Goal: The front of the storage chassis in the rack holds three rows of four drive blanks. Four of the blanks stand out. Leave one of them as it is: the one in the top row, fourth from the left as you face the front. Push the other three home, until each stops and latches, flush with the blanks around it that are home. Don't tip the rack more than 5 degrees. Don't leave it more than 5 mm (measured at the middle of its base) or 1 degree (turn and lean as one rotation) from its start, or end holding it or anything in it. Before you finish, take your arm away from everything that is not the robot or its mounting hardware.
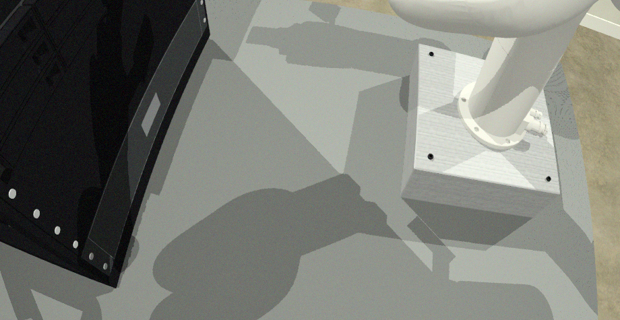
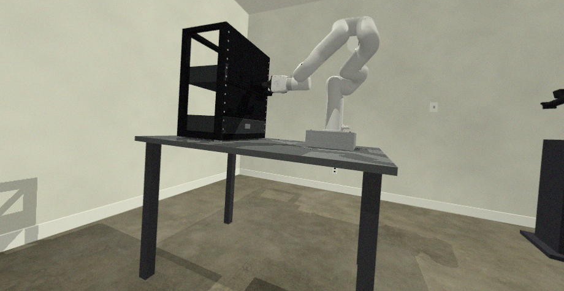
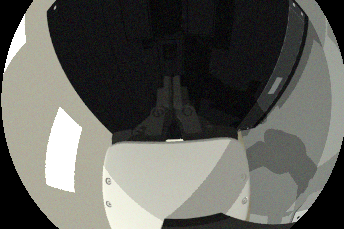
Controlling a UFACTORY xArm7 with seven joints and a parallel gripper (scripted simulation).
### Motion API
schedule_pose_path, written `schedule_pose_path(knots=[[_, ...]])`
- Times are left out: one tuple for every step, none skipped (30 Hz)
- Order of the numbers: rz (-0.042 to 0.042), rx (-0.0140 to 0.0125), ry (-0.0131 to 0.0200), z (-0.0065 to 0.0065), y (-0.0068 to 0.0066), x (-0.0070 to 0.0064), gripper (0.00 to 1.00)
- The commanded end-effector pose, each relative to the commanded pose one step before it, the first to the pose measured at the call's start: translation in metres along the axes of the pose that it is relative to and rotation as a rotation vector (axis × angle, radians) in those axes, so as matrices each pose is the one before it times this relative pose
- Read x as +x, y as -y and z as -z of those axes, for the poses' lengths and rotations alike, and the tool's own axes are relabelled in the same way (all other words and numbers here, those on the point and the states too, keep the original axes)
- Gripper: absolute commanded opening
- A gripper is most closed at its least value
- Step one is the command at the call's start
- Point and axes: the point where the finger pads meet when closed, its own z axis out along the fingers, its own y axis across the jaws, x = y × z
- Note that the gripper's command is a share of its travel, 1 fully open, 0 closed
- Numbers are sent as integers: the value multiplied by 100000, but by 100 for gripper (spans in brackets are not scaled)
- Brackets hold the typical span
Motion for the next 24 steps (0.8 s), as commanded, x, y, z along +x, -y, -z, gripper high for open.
schedule_pose_path(knots=[[-101, 229, 62, -93, 116, -39, 0], [2, -1, 0, -83, 0, 0, 0], [2, -1, 0, -126, 0, 0, 0], [1, 0, 0, -158, 0, 0, 0], [0, 0, 0, -170, 0, 0, 0], [0, 0, 0, -159, 0, 0, 0], [0, 0, 0, -129, 0, 0, 0], [-1, 0, 0, -85, 0, 0, 0], [-1, 0, 0, -39, 0, 0, 0], [0, 0, 0, -7, 0, 0, 0], [0, 0, 0, 0, 0, 0, 0], [0, 0, 0, 0, 0, 0, 0], [0, 0, 0, 0, 0, 0, 0], [0, 0, 0, 0, 0, 0, 0], [0, 0, 0, 0, 0, 0, 0], [0, 0, 0, 0, 0, 0, 0], [0, 0, 0, 0, 0, 0, 0], [0, 0, 0, 0, 0, 0, 0], [0, 0, 0, -6, 0, 0, 0], [1, 0, 0, -38, 0, 0, 0], [1, 0, 0, -83, -1, 0, 0], [0, 0, 0, -126, -1, 0, 0], [0, 0, 0, -158, -1, 0, 0], [0, 0, 0, -170, -1, 0, 0]])
